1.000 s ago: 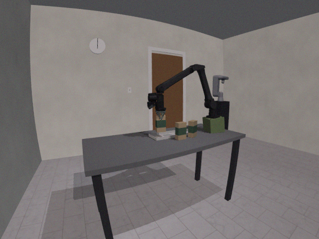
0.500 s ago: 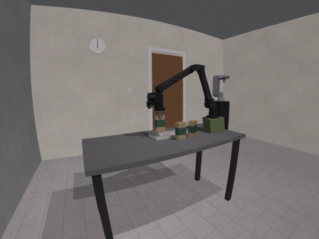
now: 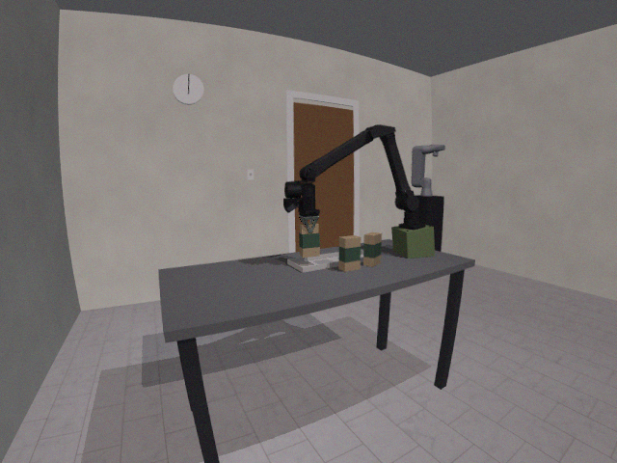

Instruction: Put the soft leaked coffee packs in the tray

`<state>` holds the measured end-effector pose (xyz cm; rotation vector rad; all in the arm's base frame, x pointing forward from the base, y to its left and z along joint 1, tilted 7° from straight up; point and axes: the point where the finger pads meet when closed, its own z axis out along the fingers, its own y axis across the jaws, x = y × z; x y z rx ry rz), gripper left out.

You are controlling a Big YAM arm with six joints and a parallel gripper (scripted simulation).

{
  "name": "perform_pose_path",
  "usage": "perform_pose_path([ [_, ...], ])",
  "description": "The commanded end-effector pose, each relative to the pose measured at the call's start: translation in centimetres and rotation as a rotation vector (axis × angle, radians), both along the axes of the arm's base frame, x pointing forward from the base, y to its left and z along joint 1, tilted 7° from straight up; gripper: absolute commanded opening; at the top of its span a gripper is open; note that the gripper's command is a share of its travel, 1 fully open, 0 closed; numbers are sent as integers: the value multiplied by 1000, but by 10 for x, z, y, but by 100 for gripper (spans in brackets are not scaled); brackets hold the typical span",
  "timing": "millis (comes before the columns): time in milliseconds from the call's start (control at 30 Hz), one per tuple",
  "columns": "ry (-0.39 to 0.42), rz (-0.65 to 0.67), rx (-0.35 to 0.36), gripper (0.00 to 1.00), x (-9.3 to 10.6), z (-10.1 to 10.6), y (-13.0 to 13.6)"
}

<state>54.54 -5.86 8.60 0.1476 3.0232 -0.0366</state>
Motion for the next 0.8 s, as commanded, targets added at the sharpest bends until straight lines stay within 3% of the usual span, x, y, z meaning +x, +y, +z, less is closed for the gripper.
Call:
perform_pose_path([
  [0, -47, 10, -3, 25, 7, 14, 1],
  [33, -46, 10, -3, 25, 14, 10, 0],
  [67, -20, 10, -1, 25, 10, -5, 0],
  [167, -6, 10, 1, 25, 5, -17, 0],
  [233, -31, 9, -2, 25, 13, -11, -1],
  [300, -46, 9, -4, 25, 9, -6, -1],
  [333, -58, 8, -5, 25, 17, -5, -2],
  [367, -51, 8, -4, 25, 23, -13, -3],
  [433, -19, 7, -1, 25, 12, -31, -2],
  [500, -19, 7, -1, 25, 12, -31, -2],
  [533, -50, 7, -4, 25, 10, -14, -2],
  [567, -58, 7, -5, 25, 14, -13, -2],
  [600, -85, 7, -8, 25, 28, -6, -4],
  [700, -46, 6, -4, 25, 22, -29, -4],
  [767, -41, 6, -3, 25, 19, -32, -4],
])
